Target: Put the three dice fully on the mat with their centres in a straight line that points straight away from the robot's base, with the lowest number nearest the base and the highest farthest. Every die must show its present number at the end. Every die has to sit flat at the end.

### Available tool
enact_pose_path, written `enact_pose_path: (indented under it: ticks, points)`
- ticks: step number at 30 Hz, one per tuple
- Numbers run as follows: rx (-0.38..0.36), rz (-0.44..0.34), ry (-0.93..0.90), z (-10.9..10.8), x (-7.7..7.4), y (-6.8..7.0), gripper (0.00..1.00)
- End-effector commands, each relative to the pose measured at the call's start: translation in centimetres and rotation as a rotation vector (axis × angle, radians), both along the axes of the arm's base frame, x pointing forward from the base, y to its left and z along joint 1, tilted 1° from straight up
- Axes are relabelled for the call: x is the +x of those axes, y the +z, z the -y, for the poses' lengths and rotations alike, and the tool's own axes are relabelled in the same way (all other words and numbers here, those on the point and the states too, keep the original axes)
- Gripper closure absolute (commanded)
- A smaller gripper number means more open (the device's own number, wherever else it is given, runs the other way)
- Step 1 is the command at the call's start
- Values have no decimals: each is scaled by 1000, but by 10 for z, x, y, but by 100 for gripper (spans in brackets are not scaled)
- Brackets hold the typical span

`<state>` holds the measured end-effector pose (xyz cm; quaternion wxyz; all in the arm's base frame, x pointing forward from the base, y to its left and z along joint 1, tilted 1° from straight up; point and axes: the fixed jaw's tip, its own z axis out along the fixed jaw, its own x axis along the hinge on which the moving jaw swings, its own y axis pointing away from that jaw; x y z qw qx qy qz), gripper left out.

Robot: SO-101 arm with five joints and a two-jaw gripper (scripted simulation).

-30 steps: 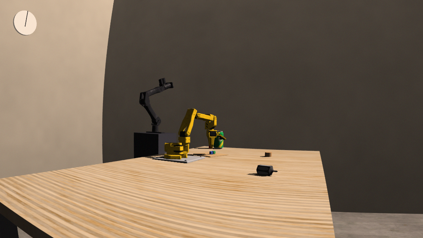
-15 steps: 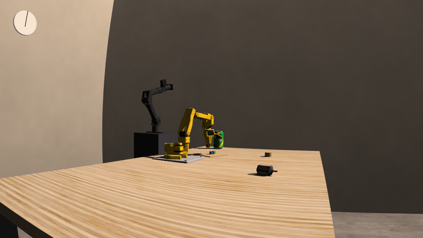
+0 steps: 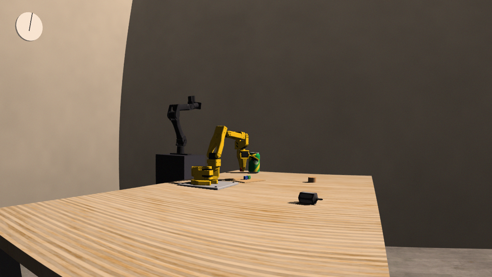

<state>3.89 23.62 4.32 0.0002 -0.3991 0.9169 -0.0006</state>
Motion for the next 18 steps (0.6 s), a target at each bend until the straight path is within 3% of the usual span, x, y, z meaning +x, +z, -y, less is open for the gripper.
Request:
enact_pose_path:
  ticks: [1,18]
  points:
    - [15,2,8,0,-2,2,100]
    - [15,2,8,0,-2,-4,100]
